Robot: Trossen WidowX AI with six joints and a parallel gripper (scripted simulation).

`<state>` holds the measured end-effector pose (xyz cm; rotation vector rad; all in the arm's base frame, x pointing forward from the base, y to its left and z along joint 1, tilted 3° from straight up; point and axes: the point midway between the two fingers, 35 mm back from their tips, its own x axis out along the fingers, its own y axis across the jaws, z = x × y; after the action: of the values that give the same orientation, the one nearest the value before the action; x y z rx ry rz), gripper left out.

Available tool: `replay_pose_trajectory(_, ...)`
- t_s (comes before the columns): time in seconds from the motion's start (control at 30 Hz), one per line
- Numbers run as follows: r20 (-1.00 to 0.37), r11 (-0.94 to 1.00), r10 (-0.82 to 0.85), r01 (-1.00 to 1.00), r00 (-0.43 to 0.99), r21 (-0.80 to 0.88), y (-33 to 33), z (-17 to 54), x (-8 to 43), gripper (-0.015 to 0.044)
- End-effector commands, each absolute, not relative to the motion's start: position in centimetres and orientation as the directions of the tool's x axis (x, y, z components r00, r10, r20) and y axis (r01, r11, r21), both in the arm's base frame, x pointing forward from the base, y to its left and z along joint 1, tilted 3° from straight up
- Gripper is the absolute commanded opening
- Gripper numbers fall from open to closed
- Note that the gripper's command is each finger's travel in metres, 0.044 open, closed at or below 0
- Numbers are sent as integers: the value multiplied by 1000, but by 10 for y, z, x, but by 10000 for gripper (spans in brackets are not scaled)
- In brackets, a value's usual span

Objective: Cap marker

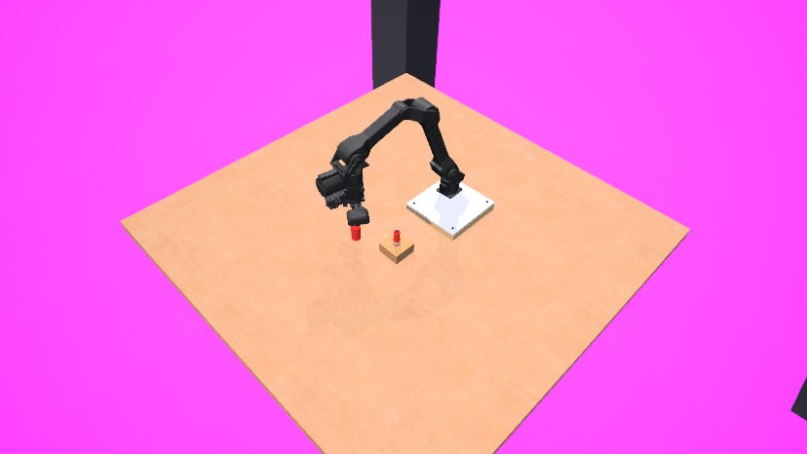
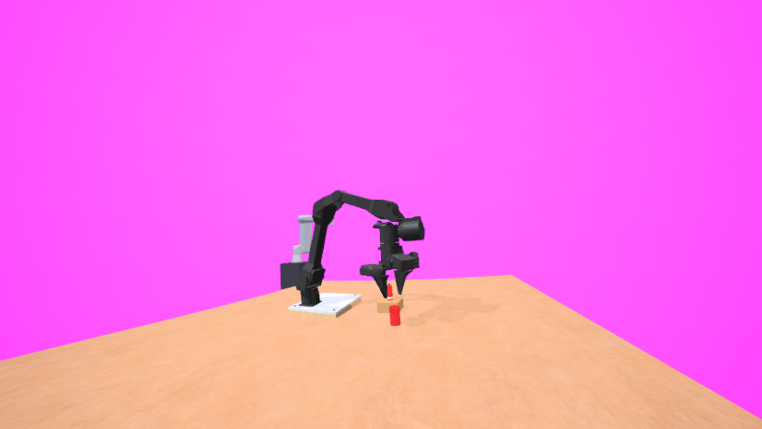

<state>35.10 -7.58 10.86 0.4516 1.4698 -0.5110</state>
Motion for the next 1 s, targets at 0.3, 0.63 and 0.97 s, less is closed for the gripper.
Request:
replay_pose_trajectory(0.3,-997,811,-57,584,43,-21,-79,87,354,251)
replay_pose_trajectory(0.63,-997,811,-57,584,43,-21,-80,71,355,251)
replay_pose_trajectory(0.97,-997,811,-57,584,43,-21,-81,56,355,251)
